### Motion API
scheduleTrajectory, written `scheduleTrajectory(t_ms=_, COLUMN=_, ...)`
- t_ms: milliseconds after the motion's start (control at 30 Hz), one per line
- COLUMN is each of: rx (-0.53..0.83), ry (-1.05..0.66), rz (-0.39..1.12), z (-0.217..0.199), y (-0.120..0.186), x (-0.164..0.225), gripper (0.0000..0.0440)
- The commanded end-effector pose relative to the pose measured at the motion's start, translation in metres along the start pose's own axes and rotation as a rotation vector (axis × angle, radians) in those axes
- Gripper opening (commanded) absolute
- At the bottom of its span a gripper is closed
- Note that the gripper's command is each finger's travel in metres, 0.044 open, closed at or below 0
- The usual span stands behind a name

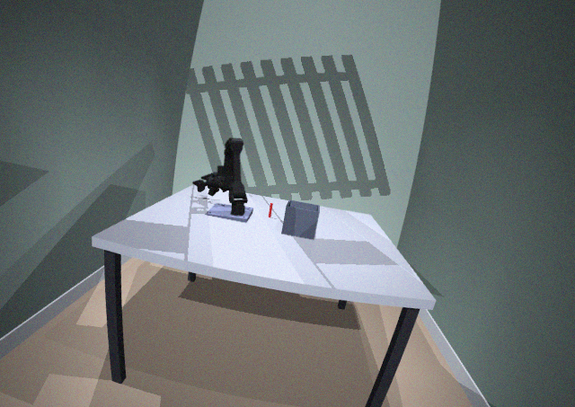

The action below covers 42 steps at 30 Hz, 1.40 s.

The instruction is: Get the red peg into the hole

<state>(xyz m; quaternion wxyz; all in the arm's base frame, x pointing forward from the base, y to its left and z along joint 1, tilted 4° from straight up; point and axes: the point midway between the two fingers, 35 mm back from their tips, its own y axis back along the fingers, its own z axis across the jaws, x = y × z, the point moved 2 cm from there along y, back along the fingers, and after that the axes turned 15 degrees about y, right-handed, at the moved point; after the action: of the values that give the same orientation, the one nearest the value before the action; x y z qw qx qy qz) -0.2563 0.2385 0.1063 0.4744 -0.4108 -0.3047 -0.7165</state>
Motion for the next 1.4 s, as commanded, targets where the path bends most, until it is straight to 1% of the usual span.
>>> scheduleTrajectory(t_ms=0, rx=-0.008, ry=-0.007, rz=-0.022, z=0.004, y=0.000, x=-0.004, gripper=0.0422)
scheduleTrajectory(t_ms=67, rx=-0.042, ry=-0.008, rz=-0.076, z=0.019, y=0.000, x=-0.015, gripper=0.0440)
scheduleTrajectory(t_ms=167, rx=-0.095, ry=-0.006, rz=-0.166, z=0.046, y=0.003, x=-0.032, gripper=0.0440)
scheduleTrajectory(t_ms=300, rx=-0.162, ry=-0.005, rz=-0.288, z=0.082, y=0.015, x=-0.053, gripper=0.0440)
scheduleTrajectory(t_ms=433, rx=-0.221, ry=-0.009, rz=-0.413, z=0.115, y=0.034, x=-0.072, gripper=0.0440)
scheduleTrajectory(t_ms=600, rx=-0.281, ry=-0.022, rz=-0.574, z=0.150, y=0.066, x=-0.095, gripper=0.0440)
scheduleTrajectory(t_ms=833, rx=-0.335, ry=-0.063, rz=-0.806, z=0.187, y=0.125, x=-0.120, gripper=0.0440)
scheduleTrajectory(t_ms=1033, rx=-0.353, ry=-0.117, rz=-1.005, z=0.206, y=0.187, x=-0.132, gripper=0.0440)
scheduleTrajectory(t_ms=1200, rx=-0.351, ry=-0.172, rz=-1.169, z=0.213, y=0.245, x=-0.133, gripper=0.0440)
scheduleTrajectory(t_ms=1367, rx=-0.322, ry=-0.239, rz=-1.327, z=0.208, y=0.308, x=-0.122, gripper=0.0440)
